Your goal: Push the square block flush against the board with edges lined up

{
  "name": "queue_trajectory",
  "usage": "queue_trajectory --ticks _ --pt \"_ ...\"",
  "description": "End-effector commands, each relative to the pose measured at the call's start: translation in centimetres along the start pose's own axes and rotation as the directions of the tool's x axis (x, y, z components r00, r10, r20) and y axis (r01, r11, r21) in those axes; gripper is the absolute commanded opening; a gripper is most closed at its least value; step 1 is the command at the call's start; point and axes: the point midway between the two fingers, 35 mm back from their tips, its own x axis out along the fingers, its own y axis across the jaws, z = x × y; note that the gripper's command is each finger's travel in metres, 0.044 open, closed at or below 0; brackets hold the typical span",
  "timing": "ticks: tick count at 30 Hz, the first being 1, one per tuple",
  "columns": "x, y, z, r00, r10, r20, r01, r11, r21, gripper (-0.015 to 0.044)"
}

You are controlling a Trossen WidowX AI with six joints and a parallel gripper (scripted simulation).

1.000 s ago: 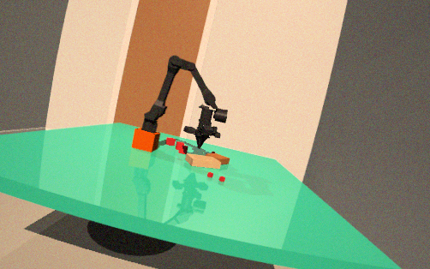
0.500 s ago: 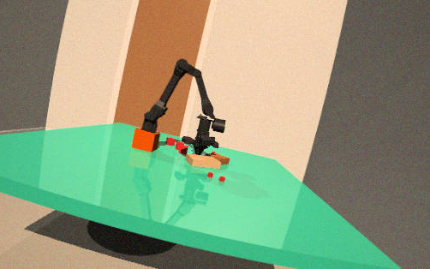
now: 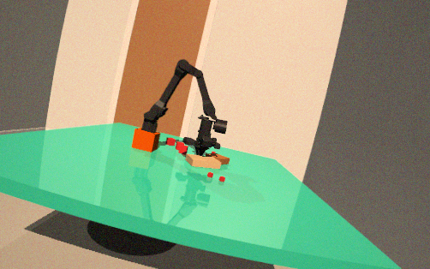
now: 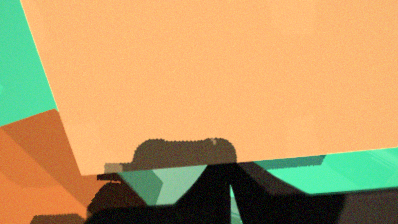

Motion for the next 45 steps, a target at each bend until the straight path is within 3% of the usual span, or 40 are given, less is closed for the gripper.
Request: queue_trajectory --ticks 1,22,45 --pt "0.0 0.1 0.8 1.000 -0.001 0.005 0.001 1.000 -0.002 0.0000" --pt "0.0 0.0 3.8 1.000 -0.001 0.008 0.001 1.000 -0.002 0.0000" --pt "0.0 0.0 3.9 1.000 -0.001 0.008 0.001 1.000 -0.002 0.0000"
